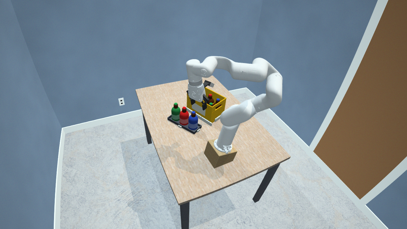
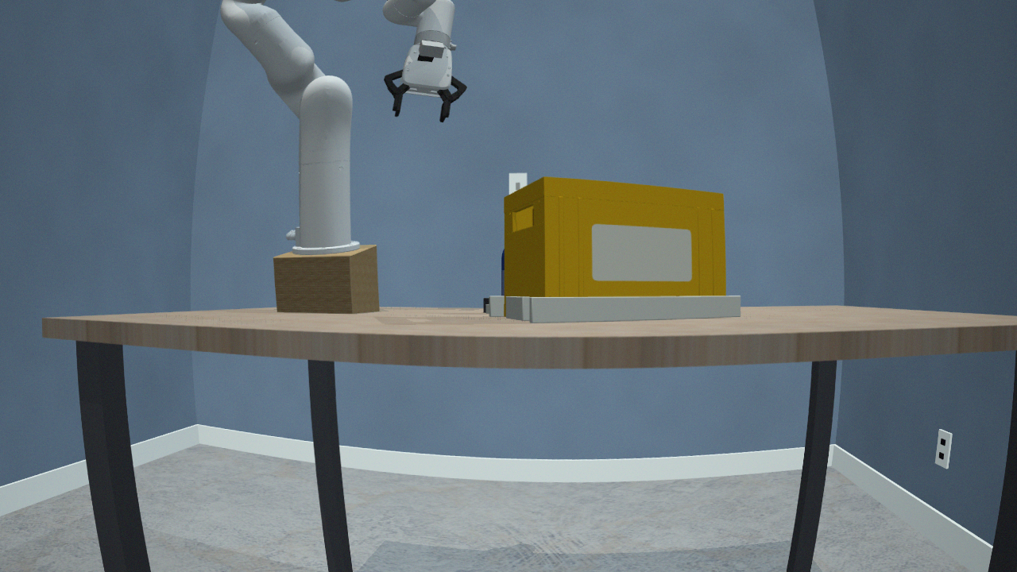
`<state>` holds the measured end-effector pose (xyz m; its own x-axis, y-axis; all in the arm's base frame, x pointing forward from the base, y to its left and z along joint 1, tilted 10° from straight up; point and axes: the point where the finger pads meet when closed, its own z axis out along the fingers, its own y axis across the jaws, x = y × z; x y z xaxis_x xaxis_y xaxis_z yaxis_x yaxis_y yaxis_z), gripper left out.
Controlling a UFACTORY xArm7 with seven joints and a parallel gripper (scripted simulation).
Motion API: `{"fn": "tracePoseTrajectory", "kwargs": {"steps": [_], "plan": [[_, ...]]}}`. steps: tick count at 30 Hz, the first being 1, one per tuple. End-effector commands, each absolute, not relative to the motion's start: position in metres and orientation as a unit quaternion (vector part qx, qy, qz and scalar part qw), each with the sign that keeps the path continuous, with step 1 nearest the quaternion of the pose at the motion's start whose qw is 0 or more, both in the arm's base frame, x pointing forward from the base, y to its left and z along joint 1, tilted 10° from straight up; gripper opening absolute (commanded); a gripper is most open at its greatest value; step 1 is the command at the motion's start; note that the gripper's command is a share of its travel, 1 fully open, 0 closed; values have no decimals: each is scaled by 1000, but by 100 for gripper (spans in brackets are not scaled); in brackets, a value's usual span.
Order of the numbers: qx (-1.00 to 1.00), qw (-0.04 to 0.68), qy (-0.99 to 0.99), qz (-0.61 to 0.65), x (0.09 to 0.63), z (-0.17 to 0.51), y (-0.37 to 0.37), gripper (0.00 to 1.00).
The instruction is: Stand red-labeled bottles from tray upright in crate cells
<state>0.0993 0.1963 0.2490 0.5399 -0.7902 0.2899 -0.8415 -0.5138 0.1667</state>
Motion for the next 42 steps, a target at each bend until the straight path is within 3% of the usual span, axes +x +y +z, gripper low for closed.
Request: {"fn": "tracePoseTrajectory", "kwargs": {"steps": [1, 20, 31, 34, 35, 37, 42], "plan": [[866, 143, -471, 89, 100, 250, 197, 100], [863, 139, -478, 83, 109, 251, 201, 100], [798, 76, -597, 31, 273, 248, 201, 100], [798, 76, -597, 31, 280, 247, 200, 100], [775, 63, -629, 28, 323, 240, 183, 100], [775, 63, -629, 28, 326, 240, 182, 100], [723, 44, -688, 35, 393, 223, 133, 100]]}}
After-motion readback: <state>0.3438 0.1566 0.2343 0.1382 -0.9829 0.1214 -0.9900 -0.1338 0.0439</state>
